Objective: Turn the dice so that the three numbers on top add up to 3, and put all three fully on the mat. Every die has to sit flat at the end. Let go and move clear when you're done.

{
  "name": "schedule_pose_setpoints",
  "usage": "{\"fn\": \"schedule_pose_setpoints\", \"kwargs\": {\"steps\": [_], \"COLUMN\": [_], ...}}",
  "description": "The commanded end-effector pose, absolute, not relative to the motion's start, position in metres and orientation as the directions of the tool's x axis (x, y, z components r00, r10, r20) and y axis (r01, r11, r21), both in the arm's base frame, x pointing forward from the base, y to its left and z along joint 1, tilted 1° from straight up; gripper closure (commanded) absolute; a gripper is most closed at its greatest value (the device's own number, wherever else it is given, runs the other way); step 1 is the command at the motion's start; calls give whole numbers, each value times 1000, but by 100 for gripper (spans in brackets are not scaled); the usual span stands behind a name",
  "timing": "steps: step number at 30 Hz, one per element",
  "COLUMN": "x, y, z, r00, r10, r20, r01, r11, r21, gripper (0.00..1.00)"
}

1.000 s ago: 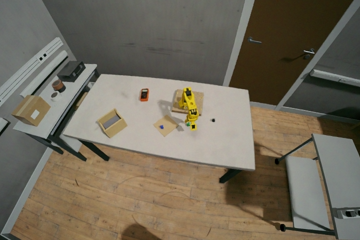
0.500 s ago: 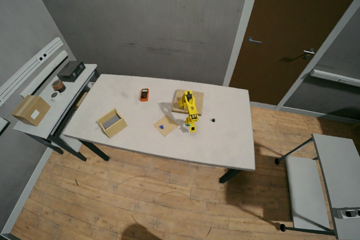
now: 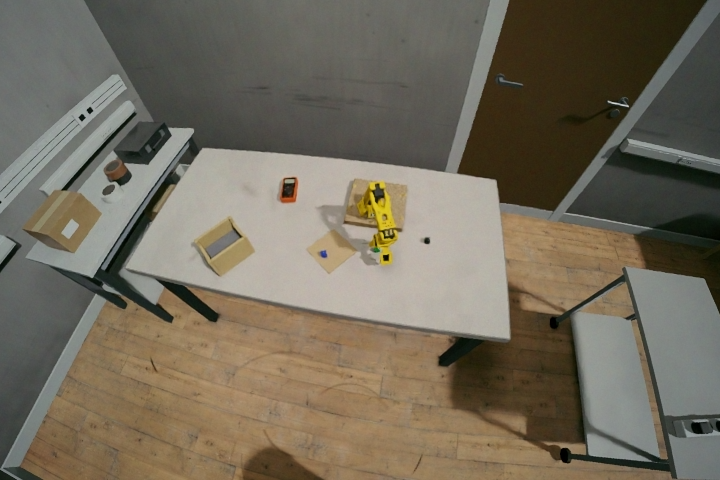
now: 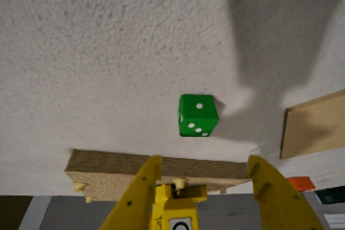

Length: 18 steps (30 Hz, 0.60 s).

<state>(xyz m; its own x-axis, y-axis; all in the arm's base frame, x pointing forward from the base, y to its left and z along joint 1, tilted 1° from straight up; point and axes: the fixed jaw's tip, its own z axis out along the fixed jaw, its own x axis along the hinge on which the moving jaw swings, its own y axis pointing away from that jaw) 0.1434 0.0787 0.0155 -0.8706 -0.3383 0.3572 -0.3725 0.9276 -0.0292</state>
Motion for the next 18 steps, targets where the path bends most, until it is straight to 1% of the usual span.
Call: {"fn": "schedule_pose_setpoints", "kwargs": {"steps": [1, 18], "x": [142, 142], "y": [79, 79], "z": [14, 6], "r00": [-866, -866], "r10": [-332, -332], "r20": [374, 374], "r01": [-371, -371], "r11": [928, 928], "r21": [-33, -33], "gripper": [72, 72]}}
